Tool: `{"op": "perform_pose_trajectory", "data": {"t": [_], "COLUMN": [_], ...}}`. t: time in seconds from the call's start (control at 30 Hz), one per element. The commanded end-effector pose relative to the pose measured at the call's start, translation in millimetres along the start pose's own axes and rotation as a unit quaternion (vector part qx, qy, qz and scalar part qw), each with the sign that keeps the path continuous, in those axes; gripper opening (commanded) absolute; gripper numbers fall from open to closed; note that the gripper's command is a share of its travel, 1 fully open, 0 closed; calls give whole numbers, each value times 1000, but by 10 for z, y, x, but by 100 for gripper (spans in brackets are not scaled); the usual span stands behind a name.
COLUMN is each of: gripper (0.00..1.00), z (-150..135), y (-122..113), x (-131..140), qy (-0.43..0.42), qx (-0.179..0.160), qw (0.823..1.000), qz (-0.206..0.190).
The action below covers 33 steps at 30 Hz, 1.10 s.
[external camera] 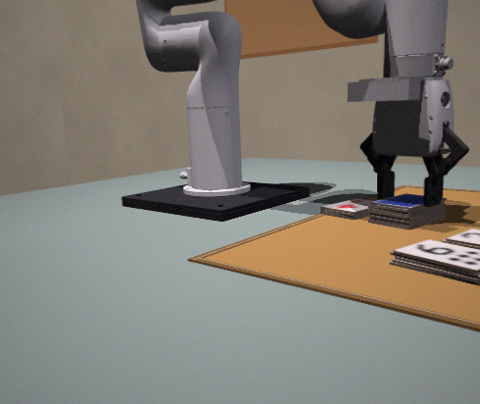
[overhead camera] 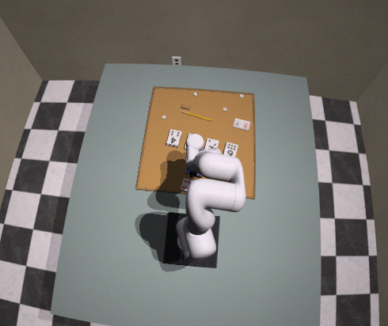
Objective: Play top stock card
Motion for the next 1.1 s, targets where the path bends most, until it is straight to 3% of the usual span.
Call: {"op": "perform_pose_trajectory", "data": {"t": [0.0, 1.07], "gripper": [74, 74], "z": [-10, -9], "y": [-8, -128], "x": [1, 1], "qy": [0, 0], "qx": [-1, -1], "qw": [1000, 1000], "qz": [0, 0]}}
Point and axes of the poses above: the point where the finger pads meet when closed, its own y axis out along the fingers, its own z axis across the jaws, x = y × z, the point moved 10 cm from there along -y, back along the fingers, and after that the axes turned 6 degrees about -y, right-handed, at the moved point
